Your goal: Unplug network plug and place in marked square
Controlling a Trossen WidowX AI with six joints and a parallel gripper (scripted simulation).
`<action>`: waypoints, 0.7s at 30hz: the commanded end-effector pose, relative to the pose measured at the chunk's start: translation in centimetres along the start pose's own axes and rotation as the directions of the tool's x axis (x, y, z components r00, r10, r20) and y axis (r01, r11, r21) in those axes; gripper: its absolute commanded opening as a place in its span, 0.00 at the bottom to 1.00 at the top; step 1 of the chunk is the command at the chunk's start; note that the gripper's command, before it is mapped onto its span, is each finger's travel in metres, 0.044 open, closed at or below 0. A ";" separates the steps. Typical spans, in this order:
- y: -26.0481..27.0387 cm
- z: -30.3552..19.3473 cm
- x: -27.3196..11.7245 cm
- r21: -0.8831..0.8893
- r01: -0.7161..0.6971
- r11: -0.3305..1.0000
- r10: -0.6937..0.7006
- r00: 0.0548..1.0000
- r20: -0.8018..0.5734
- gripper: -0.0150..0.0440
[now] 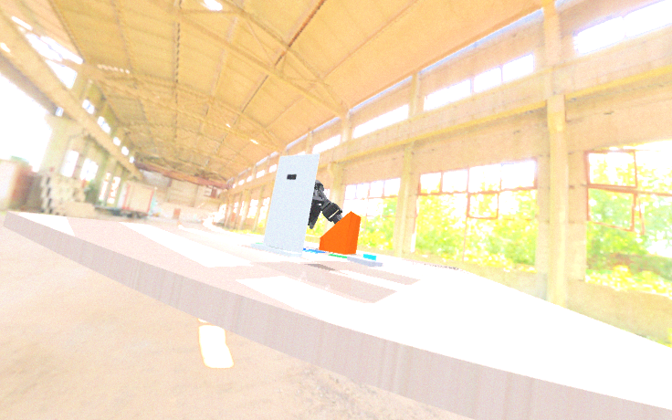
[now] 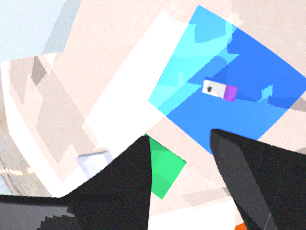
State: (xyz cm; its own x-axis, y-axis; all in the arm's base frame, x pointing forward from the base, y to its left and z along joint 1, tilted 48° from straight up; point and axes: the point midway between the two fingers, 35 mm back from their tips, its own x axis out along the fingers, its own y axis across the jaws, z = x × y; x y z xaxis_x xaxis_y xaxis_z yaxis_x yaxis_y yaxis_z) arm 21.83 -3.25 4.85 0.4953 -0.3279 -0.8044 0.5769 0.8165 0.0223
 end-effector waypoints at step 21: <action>0.8 -0.1 -1.9 -0.002 -0.001 1.000 0.001 1.000 0.006 0.52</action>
State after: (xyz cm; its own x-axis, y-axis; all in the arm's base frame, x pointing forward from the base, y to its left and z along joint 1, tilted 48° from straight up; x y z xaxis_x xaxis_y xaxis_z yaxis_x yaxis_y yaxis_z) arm 21.26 -1.99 6.32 0.5015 -0.3304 -0.7996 0.5748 0.8180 0.0226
